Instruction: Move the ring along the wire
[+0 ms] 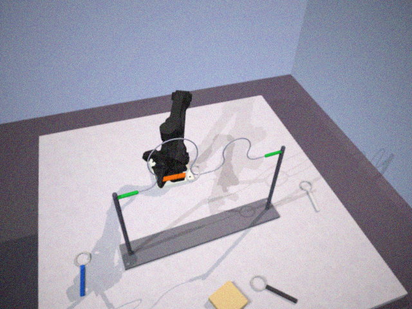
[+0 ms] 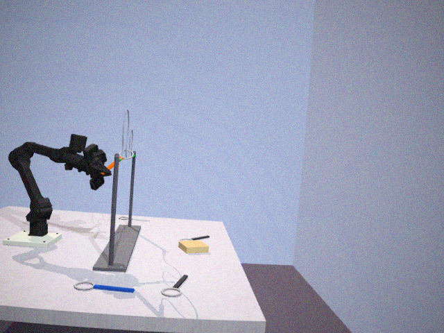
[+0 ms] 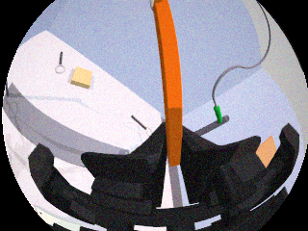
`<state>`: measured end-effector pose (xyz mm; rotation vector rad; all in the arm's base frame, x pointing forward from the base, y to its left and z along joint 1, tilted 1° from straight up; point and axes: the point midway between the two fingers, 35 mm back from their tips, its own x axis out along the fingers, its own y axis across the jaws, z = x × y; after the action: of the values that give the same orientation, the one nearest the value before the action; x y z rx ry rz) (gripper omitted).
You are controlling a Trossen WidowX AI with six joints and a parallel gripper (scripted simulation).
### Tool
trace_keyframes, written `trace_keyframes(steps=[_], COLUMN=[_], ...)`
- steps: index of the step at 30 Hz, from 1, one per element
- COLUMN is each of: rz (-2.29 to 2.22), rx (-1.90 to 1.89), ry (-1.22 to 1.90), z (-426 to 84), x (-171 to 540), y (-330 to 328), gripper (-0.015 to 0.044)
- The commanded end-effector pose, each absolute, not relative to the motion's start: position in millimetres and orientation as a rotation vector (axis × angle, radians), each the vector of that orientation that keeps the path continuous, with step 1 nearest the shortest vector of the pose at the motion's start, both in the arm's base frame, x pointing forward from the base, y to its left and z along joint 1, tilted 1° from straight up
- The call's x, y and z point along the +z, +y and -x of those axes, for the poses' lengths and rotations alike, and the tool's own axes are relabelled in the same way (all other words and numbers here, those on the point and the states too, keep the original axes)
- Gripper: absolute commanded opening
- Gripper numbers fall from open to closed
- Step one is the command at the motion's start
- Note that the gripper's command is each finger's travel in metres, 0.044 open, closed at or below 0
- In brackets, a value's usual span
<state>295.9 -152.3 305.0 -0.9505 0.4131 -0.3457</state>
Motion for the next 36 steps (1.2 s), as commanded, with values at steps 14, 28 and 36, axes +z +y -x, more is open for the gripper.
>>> trace_keyframes(steps=[14,28,36], rz=[0.538,0.247,0.135], rx=[-0.244,-0.169,-0.139], ry=[0.468,0.497,0.506], z=[-295,-295,-294], x=[263,246,244], y=[-104,-60,-40], gripper=[-0.015,-0.015,-0.015])
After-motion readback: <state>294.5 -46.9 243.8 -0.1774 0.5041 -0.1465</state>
